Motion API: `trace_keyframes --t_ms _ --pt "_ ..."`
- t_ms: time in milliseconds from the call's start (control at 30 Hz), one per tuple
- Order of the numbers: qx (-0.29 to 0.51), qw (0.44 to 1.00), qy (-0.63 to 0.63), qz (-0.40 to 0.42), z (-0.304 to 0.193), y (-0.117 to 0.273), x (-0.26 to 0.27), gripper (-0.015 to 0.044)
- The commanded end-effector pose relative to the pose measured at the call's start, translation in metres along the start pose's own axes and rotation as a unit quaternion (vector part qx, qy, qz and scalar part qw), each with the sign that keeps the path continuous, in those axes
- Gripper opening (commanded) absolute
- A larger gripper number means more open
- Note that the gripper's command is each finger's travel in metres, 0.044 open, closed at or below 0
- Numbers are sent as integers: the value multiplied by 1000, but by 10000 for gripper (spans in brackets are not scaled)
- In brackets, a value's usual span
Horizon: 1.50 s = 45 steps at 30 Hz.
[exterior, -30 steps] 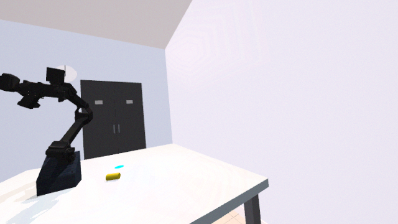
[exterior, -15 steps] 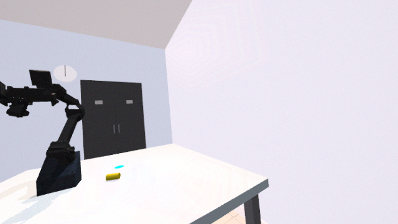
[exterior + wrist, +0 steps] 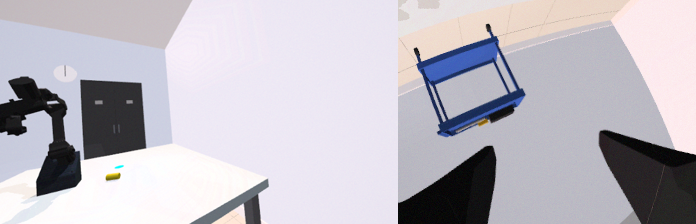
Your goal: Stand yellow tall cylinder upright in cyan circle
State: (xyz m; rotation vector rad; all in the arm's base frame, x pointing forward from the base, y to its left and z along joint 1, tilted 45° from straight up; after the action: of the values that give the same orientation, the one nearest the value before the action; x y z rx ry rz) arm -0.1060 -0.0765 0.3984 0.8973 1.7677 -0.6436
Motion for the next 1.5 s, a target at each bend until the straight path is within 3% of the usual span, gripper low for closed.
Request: trace_keyframes --t_ms 0,600,1033,1467 --pt "-69 997 -33 4 41 -6 -4 309" --pt "-291 943 -140 79 186 33 0 309" --pt "-393 885 -176 177 260 106 29 309" --pt "-438 835 -183 278 295 192 80 309"
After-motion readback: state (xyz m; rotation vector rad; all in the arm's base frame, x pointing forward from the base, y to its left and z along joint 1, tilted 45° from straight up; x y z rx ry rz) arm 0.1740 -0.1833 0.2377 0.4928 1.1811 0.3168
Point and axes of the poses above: the point midway between the two fingers, 35 mm back from their tips, its own y axis back along the fingers, its own x axis across the jaws, z = x × y, the point moved 2 cm from there along y, back along the fingers, and after that the axes turned 8 degrees about -y, right-handed, at the moved point
